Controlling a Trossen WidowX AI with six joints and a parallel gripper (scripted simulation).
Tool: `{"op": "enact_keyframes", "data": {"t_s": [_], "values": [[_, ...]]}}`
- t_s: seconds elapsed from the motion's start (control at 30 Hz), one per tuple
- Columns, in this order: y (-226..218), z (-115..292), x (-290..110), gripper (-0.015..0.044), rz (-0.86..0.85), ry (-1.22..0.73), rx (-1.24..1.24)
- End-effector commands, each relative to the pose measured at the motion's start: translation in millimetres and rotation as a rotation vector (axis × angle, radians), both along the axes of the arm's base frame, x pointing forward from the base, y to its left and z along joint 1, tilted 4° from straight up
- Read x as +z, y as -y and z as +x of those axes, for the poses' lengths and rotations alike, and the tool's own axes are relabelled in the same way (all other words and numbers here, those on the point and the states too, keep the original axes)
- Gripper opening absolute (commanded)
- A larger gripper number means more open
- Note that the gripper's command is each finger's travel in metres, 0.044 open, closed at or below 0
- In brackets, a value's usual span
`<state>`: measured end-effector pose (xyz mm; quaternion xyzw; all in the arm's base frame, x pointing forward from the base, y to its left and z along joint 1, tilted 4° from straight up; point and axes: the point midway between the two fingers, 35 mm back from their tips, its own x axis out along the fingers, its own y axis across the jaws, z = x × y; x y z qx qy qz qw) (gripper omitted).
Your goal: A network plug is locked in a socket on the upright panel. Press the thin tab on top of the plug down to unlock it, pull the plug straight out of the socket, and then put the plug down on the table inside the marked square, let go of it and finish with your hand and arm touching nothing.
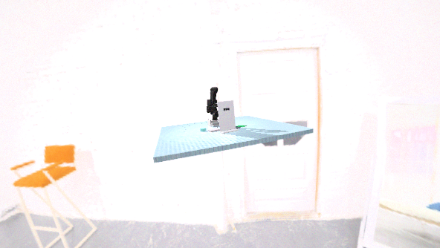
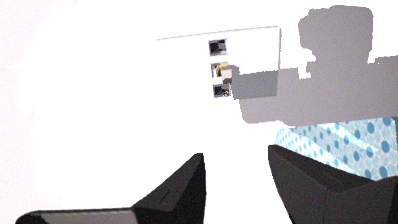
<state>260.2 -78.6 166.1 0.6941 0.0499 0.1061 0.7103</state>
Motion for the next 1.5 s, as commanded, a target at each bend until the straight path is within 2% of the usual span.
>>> {"op": "enact_keyframes", "data": {"t_s": [0.0, 0.47, 1.47], "values": [[-2, -3, -3, 0.0156, 0.026, -0.011, 0.01], [0, 56, 2, 0.0156, 0.026, -0.006, 0.01], [3, 96, 7, 0.0156, 0.025, -0.002, 0.01]]}}
